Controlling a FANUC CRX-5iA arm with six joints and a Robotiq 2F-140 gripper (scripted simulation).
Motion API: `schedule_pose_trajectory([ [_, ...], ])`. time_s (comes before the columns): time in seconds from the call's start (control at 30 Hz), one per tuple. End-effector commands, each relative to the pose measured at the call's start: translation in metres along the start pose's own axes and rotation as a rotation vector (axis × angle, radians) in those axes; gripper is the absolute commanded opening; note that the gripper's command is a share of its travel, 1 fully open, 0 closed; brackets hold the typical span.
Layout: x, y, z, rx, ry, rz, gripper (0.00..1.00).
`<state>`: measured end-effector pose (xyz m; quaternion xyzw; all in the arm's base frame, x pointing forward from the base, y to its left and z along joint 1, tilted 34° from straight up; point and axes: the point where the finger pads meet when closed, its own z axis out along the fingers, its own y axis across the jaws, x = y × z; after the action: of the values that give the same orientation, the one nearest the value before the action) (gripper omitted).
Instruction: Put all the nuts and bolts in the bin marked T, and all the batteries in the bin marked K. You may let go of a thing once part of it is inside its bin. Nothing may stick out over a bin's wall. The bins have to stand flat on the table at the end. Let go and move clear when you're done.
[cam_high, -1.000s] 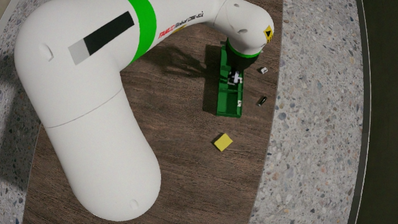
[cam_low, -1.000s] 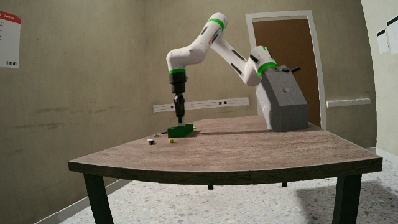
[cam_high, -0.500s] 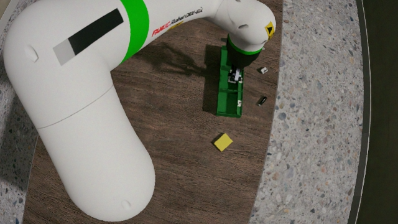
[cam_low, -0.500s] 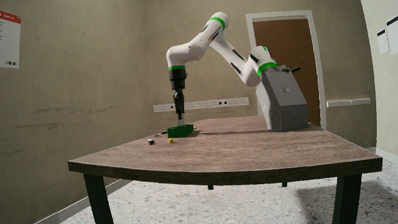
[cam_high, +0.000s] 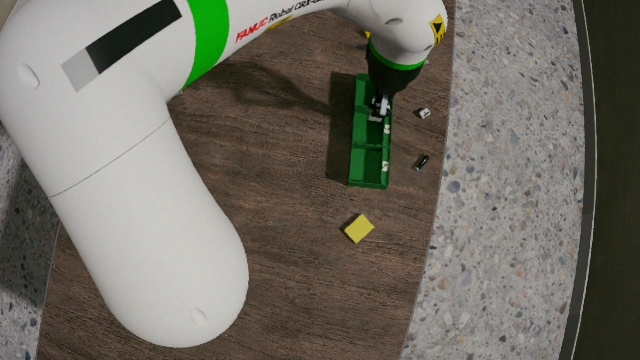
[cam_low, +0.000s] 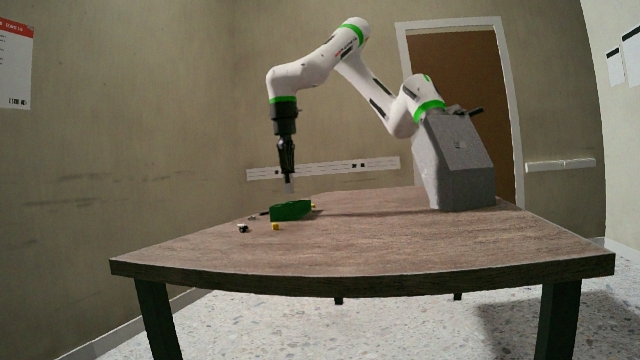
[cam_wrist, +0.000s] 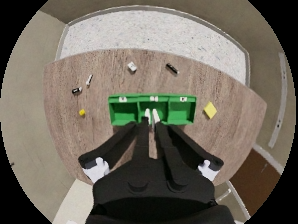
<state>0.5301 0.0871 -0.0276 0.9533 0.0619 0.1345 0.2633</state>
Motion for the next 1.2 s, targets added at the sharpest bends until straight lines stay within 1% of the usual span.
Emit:
schedule_pose_trajectory([
  [0.0, -0.001, -0.009, 0.0, 0.0, 0.0, 0.0, 0.15],
  [0.4, -0.006, -0.068, 0.0, 0.0, 0.0, 0.0, 0.15],
  [0.53, -0.006, -0.068, 0.0, 0.0, 0.0, 0.0, 0.15],
  [1.03, -0.006, -0.068, 0.04, 0.0, 0.0, 0.0, 0.15],
  [1.1, -0.006, -0.068, 0.04, 0.0, 0.0, 0.0, 0.15],
  [1.17, -0.006, -0.068, 0.045, 0.0, 0.0, 0.0, 0.15],
])
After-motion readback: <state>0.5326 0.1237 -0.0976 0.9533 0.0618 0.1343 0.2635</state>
